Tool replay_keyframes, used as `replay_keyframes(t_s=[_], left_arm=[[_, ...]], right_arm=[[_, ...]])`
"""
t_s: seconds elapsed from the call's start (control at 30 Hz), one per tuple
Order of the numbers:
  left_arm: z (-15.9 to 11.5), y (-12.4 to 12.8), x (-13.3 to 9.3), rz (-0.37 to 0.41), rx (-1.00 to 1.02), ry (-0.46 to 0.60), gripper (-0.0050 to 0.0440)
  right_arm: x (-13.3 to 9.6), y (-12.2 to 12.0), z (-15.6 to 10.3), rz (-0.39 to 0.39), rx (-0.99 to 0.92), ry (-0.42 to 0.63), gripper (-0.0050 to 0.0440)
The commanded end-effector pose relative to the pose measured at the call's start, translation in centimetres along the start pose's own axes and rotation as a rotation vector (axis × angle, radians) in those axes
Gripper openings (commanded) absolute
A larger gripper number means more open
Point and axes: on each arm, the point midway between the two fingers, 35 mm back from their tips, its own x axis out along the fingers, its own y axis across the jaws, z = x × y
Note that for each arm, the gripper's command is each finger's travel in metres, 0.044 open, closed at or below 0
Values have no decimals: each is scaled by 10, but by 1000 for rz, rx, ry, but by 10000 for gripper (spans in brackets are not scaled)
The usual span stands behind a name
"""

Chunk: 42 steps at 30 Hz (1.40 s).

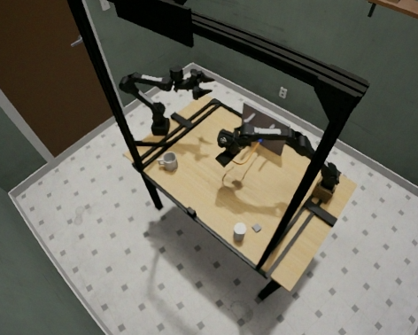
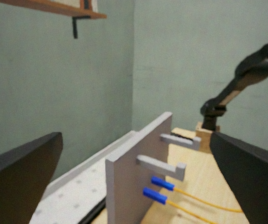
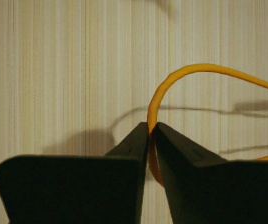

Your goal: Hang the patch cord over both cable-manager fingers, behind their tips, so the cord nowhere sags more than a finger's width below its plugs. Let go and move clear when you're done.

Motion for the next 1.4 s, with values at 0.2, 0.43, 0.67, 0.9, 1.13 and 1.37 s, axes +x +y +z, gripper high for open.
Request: replay_keyframes(t_s=[0.2,0.43,0.67,0.9,1.13,1.37], left_arm=[[4,0,-2,0,3,-13,440],[4,0,-2,0,3,-13,440],[4,0,-2,0,3,-13,440],[4,0,-2,0,3,-13,440],[4,0,-2,0,3,-13,440],[4,0,-2,0,3,-13,440]], right_arm=[[-34,1,12,24,13,-53,20],[-39,0,12,24,14,-56,20],[-42,0,13,24,15,-58,20],[-44,-1,13,24,15,-60,20],[-45,-1,13,24,15,-60,20],[-45,-1,13,24,15,-60,20]])
